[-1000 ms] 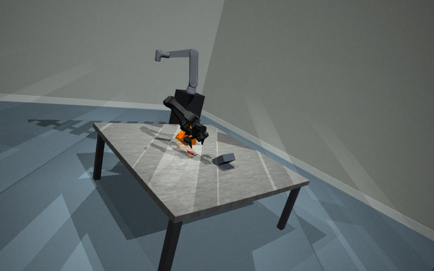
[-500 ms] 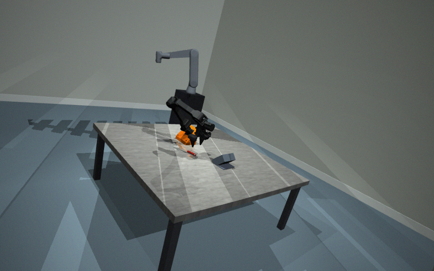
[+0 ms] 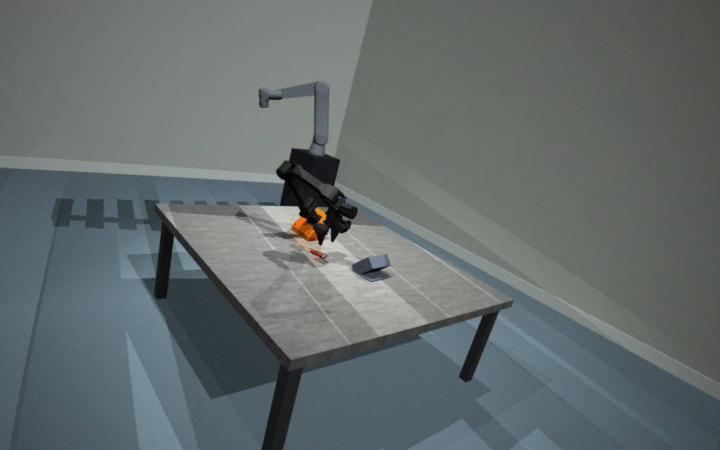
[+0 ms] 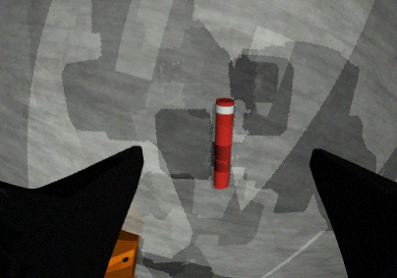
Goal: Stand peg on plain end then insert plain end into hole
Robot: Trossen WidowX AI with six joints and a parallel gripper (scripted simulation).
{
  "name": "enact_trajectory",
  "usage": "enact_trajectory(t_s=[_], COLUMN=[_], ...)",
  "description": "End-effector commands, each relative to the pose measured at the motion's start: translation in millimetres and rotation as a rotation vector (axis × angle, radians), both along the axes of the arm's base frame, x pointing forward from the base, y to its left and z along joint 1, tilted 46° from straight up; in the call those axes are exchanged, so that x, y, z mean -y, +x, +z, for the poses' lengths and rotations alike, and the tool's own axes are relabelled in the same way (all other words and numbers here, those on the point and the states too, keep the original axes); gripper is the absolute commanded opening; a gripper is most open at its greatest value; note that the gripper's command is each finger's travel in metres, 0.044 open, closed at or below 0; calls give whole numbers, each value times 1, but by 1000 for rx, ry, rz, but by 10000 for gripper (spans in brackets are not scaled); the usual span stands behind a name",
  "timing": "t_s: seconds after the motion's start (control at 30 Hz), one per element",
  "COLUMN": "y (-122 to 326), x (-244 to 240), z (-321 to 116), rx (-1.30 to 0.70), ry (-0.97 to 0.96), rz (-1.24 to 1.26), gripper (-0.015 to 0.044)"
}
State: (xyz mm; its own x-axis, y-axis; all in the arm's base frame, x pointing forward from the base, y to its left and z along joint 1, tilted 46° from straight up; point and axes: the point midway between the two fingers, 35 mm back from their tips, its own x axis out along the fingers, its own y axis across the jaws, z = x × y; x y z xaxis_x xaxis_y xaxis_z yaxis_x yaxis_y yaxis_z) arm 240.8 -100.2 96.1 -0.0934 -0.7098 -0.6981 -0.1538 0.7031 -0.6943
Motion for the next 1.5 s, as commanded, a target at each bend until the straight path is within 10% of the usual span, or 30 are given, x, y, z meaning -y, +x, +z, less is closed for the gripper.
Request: enact_trajectory(t_s=[0.0,1.33,1.47], y=[0,-8,-8], x=[5,50,50], z=[-5,-46,-46], rx=[-4,-6,-6], ry=[-3,-10,-10], rz=[2,3,3], gripper=[440,440,335])
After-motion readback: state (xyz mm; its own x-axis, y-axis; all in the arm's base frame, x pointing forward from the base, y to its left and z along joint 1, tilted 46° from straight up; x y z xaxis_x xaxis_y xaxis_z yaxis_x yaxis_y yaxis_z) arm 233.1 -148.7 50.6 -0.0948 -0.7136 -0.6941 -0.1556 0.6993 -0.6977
